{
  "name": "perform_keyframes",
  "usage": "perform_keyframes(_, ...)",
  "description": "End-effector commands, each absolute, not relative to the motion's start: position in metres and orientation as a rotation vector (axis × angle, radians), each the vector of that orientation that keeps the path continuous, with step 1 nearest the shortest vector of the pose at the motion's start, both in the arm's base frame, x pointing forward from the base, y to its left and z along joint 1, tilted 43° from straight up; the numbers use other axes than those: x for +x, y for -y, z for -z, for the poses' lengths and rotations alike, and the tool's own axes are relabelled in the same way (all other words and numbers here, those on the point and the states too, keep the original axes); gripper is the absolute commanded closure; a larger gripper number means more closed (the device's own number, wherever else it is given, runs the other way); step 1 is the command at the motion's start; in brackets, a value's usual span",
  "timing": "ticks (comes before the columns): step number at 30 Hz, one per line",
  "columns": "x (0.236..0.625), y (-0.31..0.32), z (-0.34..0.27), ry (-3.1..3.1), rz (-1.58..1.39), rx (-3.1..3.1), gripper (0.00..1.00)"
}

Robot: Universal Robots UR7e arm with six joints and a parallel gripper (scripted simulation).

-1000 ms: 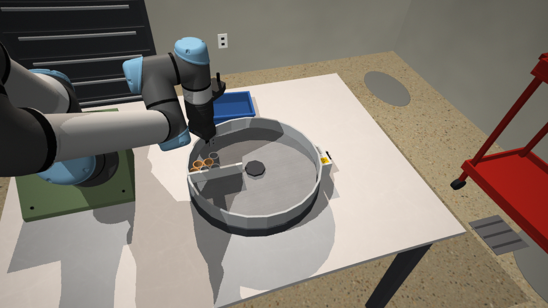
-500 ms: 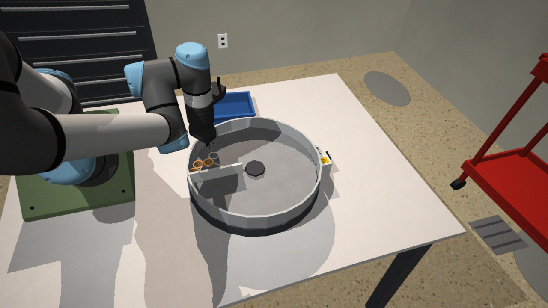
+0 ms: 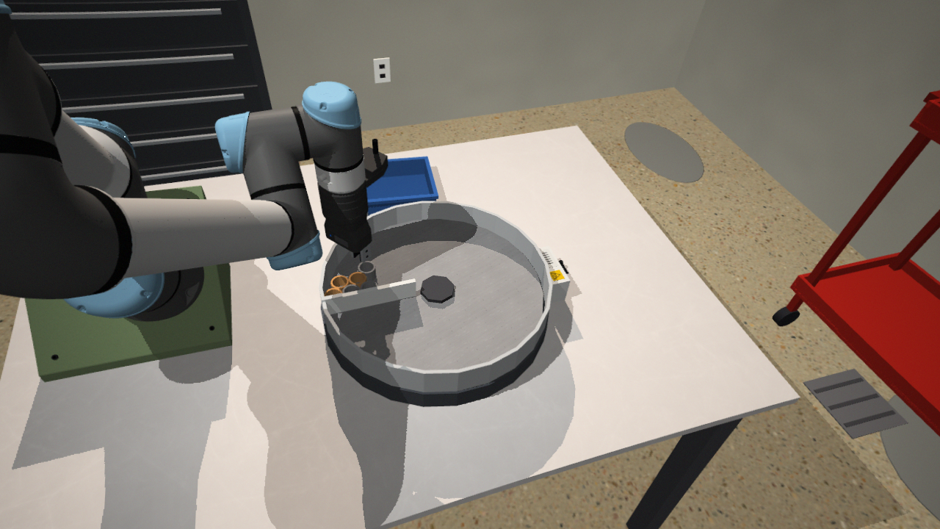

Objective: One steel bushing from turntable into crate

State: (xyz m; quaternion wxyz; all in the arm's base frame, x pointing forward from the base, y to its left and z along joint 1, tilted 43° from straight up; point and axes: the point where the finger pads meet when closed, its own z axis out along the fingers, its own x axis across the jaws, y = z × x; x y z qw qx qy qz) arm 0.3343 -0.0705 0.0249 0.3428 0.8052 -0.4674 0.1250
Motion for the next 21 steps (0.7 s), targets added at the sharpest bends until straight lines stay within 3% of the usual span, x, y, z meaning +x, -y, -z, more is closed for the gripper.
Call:
perform_keyframes(1,0.335,0.071,-0.025,1.215,-0.326,2.094,0.60)
perform_keyframes(21,0.333,0.081,-0.014,1.216,-0.327,2.093,0.60)
